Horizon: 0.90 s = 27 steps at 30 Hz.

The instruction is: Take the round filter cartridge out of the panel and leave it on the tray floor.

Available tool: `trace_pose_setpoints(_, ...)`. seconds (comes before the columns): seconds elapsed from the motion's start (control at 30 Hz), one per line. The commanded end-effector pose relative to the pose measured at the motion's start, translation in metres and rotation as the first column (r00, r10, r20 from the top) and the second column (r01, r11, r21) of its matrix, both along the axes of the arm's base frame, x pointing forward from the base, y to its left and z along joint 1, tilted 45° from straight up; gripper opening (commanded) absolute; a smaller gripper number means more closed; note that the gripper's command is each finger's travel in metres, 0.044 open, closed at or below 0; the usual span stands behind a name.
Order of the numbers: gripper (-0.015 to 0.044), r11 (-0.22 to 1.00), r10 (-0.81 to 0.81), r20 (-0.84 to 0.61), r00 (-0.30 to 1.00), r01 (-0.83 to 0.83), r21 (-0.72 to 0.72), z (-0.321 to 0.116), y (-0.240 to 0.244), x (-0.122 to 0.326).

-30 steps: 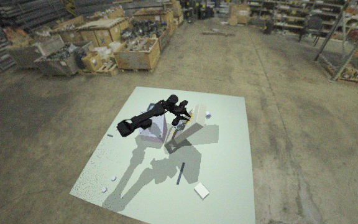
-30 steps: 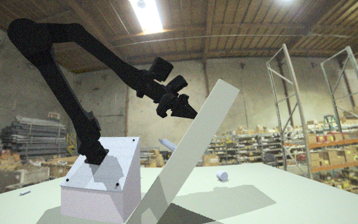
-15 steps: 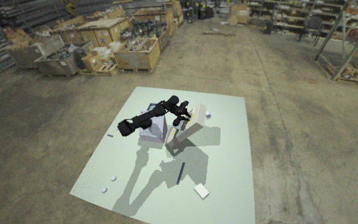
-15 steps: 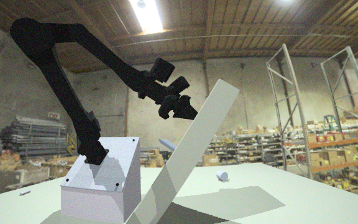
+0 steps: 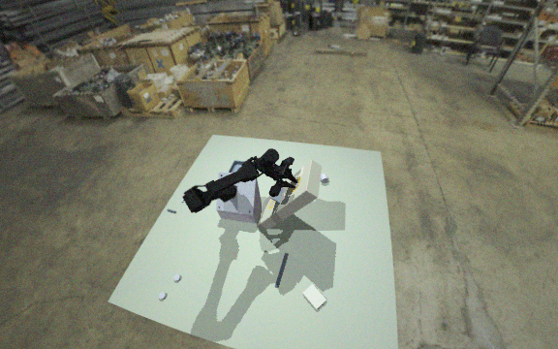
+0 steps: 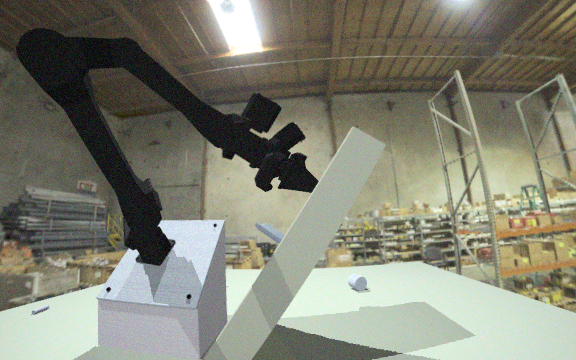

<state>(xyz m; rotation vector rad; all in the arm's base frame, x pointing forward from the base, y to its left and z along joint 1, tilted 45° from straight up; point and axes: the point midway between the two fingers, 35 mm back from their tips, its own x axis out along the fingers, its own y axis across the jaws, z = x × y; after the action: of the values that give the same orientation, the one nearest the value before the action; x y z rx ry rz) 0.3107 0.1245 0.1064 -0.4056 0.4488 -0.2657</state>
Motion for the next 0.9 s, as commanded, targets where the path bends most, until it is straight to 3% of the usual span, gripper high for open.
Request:
trace_pose_setpoints(0.0, 0.0, 1.0, -0.001, 0.0, 1.0, 0.001, 0.006, -0.0003, 0.0, 0.0004)
trace_pose_setpoints(0.43, 0.0, 0.927, -0.163, 0.099, 0.982, 0.118, 0.356, -0.0019, -0.001, 0.0039)
trace_pose_setpoints(0.87, 0.0, 0.69, -0.373, 0.135, 0.918, 0.177, 0.702, -0.0023, -0.0013, 0.0047)
